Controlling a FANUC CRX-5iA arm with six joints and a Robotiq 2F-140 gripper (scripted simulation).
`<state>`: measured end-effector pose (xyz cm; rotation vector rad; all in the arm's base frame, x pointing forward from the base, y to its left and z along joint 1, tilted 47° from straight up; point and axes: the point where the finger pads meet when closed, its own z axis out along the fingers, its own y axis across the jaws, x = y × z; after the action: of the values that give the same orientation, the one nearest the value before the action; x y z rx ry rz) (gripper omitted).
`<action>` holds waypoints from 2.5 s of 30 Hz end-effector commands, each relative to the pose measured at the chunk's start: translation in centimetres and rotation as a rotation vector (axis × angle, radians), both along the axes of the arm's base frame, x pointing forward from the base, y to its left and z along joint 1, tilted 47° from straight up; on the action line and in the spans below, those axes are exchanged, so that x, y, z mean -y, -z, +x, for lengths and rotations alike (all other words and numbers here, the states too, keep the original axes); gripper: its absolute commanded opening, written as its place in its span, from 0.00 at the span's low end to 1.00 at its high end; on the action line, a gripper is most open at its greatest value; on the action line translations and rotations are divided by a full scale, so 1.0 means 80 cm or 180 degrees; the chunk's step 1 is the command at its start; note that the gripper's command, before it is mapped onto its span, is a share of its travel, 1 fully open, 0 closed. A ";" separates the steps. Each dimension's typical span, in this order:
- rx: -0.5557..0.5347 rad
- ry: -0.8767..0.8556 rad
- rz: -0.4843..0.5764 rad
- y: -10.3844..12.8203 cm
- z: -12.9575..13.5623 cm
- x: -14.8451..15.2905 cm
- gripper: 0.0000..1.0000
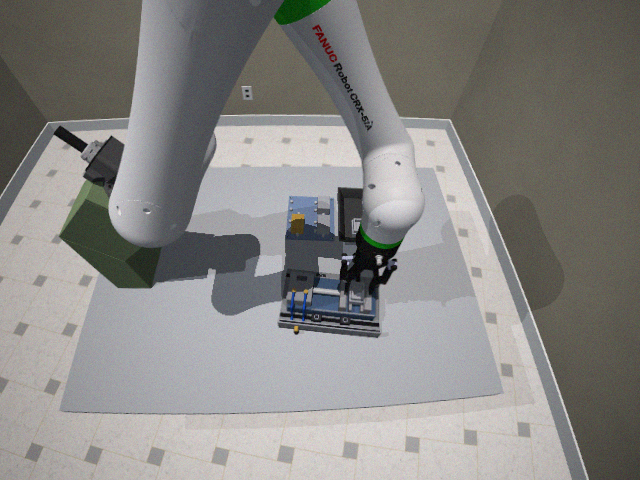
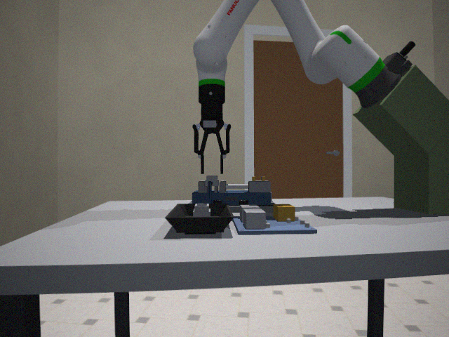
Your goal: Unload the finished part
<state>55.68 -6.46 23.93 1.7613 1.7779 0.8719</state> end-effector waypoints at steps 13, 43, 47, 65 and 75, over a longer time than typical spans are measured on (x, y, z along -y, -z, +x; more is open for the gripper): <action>0.0005 0.0001 -0.0001 -0.001 0.000 0.000 0.46; 0.0005 0.0001 -0.0001 0.001 0.003 0.000 0.46; 0.0005 0.0001 -0.0001 0.003 0.004 0.000 0.46; 0.0005 0.0001 -0.0001 0.008 0.010 -0.001 0.46; 0.0005 0.0001 -0.0001 0.010 0.012 -0.001 0.46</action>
<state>56.64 -6.33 23.03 1.7613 1.7779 0.8719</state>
